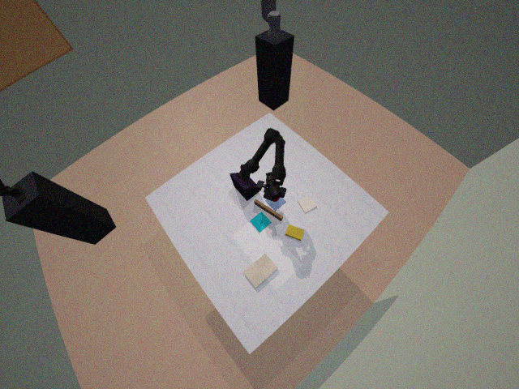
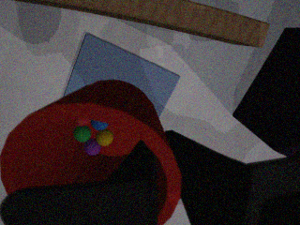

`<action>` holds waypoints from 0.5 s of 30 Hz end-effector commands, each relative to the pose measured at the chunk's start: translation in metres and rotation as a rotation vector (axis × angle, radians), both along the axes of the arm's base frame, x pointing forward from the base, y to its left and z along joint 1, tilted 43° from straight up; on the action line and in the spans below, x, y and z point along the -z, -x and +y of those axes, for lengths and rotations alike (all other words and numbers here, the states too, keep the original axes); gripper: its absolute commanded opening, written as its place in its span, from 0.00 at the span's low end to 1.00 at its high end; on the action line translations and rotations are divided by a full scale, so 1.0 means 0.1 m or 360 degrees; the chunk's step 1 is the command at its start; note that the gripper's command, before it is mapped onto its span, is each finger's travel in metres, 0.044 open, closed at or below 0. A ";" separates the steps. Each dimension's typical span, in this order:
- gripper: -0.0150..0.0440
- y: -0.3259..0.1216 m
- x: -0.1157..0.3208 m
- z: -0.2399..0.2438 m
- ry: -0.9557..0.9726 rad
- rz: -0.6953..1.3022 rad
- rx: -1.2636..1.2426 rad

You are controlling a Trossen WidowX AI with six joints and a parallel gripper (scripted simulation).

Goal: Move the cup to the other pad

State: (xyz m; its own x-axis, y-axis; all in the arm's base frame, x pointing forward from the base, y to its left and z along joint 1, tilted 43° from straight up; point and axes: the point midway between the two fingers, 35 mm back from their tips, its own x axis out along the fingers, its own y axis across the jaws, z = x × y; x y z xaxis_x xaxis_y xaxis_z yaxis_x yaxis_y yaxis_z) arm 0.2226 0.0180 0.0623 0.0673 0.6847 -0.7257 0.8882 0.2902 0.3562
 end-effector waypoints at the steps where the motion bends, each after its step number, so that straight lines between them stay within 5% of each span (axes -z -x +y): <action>1: 0.25 -0.01 0.03 -0.04 0.0004 -0.0006 -0.0005; 15: 0.25 -0.07 0.20 -0.24 0.0010 -0.0010 -0.0009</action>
State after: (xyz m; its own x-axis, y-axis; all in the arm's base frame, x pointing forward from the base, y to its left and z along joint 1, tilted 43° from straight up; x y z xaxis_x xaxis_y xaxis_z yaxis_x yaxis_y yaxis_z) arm 0.2268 -0.0003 0.0460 0.0663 0.6841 -0.7264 0.8879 0.2917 0.3558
